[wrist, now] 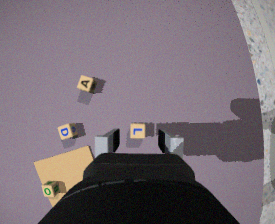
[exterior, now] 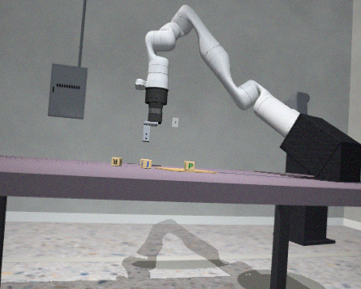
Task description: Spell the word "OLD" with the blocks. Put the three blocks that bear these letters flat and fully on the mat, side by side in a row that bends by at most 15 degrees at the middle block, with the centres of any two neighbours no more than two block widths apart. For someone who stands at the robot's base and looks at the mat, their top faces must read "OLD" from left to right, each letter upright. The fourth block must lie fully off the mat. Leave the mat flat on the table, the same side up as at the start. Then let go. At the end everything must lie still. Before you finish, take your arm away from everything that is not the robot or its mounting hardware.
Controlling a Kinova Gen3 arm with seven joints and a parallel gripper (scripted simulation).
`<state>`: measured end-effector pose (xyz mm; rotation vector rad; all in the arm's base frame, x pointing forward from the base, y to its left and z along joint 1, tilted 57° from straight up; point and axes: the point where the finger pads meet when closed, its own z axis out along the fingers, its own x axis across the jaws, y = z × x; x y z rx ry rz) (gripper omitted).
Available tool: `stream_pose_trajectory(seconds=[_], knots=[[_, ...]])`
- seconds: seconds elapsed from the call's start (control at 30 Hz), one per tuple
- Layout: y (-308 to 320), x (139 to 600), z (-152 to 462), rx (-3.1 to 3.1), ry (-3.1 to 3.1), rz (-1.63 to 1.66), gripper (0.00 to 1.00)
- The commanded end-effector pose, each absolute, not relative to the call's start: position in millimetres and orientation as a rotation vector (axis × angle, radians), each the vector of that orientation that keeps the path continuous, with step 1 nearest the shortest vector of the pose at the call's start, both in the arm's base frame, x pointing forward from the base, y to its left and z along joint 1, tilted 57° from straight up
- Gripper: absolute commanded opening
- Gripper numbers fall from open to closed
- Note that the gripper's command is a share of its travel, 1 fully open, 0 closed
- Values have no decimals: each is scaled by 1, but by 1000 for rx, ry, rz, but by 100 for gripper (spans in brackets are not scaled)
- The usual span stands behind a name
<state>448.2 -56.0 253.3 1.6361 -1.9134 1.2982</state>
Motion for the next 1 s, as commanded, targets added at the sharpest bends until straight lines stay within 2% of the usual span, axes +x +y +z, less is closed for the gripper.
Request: stream_pose_trajectory(seconds=[0.0,0.97], knots=[[-55,449,253,1638,-1913,1299,100],[-75,457,239,1637,-1914,1299,100]])
